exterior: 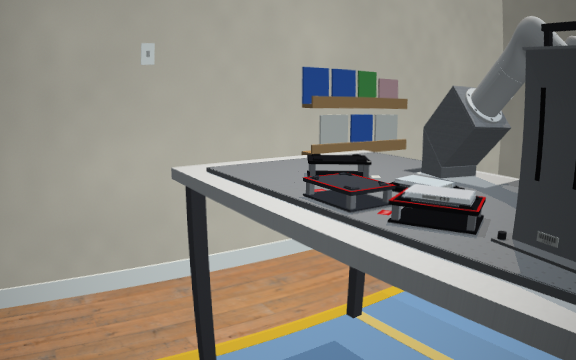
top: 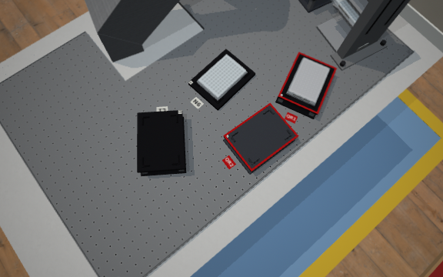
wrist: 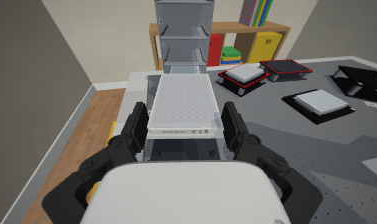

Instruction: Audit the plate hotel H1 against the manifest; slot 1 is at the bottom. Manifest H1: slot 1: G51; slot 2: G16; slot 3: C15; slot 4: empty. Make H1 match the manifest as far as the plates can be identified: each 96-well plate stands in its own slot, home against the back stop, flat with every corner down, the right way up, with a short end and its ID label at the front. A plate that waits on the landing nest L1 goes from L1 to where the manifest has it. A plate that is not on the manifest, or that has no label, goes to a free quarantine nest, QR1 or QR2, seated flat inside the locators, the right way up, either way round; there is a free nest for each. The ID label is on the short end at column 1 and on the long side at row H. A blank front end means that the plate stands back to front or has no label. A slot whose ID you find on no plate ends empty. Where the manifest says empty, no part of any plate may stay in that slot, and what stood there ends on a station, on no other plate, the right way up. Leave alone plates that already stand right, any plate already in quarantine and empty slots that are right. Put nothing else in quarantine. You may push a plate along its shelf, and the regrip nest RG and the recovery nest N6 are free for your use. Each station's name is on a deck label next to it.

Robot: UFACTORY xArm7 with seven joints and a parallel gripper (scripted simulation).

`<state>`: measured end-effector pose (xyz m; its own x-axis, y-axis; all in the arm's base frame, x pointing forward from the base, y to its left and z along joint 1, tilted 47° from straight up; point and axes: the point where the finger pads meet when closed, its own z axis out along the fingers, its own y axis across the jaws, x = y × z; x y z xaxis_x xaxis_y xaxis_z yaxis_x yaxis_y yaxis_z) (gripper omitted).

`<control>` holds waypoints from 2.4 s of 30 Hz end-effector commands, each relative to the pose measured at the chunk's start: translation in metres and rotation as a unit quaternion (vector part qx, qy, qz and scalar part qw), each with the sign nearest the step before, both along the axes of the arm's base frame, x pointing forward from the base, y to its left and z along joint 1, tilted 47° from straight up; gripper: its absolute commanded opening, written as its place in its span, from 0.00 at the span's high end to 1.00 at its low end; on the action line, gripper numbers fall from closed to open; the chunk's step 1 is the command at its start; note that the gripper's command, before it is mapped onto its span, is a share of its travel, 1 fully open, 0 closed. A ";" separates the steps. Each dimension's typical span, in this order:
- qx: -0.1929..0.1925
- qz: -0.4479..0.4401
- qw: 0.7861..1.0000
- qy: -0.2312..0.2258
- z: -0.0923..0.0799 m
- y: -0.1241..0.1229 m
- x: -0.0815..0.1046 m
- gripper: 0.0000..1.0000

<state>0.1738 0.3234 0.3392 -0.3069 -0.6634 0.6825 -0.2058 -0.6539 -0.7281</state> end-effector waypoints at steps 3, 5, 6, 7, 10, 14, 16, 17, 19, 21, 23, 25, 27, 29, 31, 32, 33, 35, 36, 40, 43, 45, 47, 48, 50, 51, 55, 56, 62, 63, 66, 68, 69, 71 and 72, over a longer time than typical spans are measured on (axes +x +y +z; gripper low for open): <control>0.001 0.000 1.000 0.000 0.000 0.002 -0.008 1.00; 0.001 0.000 1.000 0.000 0.000 0.002 -0.008 1.00; 0.001 0.000 1.000 0.000 0.000 0.002 -0.008 1.00; 0.001 0.000 1.000 0.000 0.000 0.002 -0.008 1.00; 0.001 0.000 1.000 0.000 0.000 0.002 -0.008 1.00; 0.001 0.000 1.000 0.000 0.000 0.002 -0.008 1.00; 0.001 0.000 1.000 0.000 0.000 0.002 -0.008 1.00; 0.001 0.000 1.000 0.000 0.001 0.001 -0.008 1.00; 0.001 0.000 1.000 0.000 0.004 -0.001 -0.009 1.00; 0.001 0.000 1.000 0.000 0.006 -0.003 -0.010 1.00; 0.001 0.000 1.000 0.000 0.008 -0.005 -0.011 1.00; 0.001 0.000 1.000 0.000 0.011 -0.008 -0.012 1.00; 0.001 0.000 1.000 0.000 0.013 -0.010 -0.013 1.00; 0.001 0.000 1.000 0.000 0.015 -0.012 -0.014 1.00; 0.001 0.000 1.000 0.000 0.015 -0.012 -0.014 1.00; 0.001 0.000 1.000 0.000 0.016 -0.013 -0.015 1.00; 0.001 0.000 1.000 0.000 0.017 -0.014 -0.015 1.00; 0.001 0.000 1.000 0.000 0.020 -0.016 -0.016 1.00; 0.001 0.000 1.000 0.000 0.021 -0.018 -0.017 1.00; 0.001 0.000 1.000 0.000 0.025 -0.022 -0.019 1.00; 0.001 0.000 1.000 0.000 0.029 -0.025 -0.020 1.00; 0.001 0.000 1.000 0.000 0.031 -0.027 -0.021 1.00; 0.001 0.000 1.000 0.000 0.032 -0.029 -0.022 1.00; 0.001 0.000 1.000 0.000 0.032 -0.029 -0.022 1.00; 0.001 0.000 1.000 0.000 0.034 -0.031 -0.023 1.00; 0.001 0.000 1.000 0.000 0.035 -0.032 -0.023 1.00; 0.001 0.000 1.000 0.000 0.038 -0.034 -0.025 1.00; 0.001 0.000 1.000 0.000 0.038 -0.034 -0.025 1.00; 0.001 0.000 1.000 0.000 0.038 -0.034 -0.025 1.00; 0.001 0.000 1.000 0.000 0.038 -0.034 -0.025 1.00; 0.001 0.000 1.000 0.000 0.038 -0.034 -0.025 1.00; 0.001 0.000 1.000 0.000 0.038 -0.034 -0.025 1.00; 0.001 0.000 1.000 0.000 0.038 -0.035 -0.023 1.00; 0.001 0.000 1.000 0.000 0.038 -0.036 -0.021 1.00; 0.001 0.000 1.000 0.000 0.038 -0.036 -0.020 1.00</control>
<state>0.1506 0.2893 0.3767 -0.3067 -0.6633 0.6826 -0.2054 -0.6541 -0.7279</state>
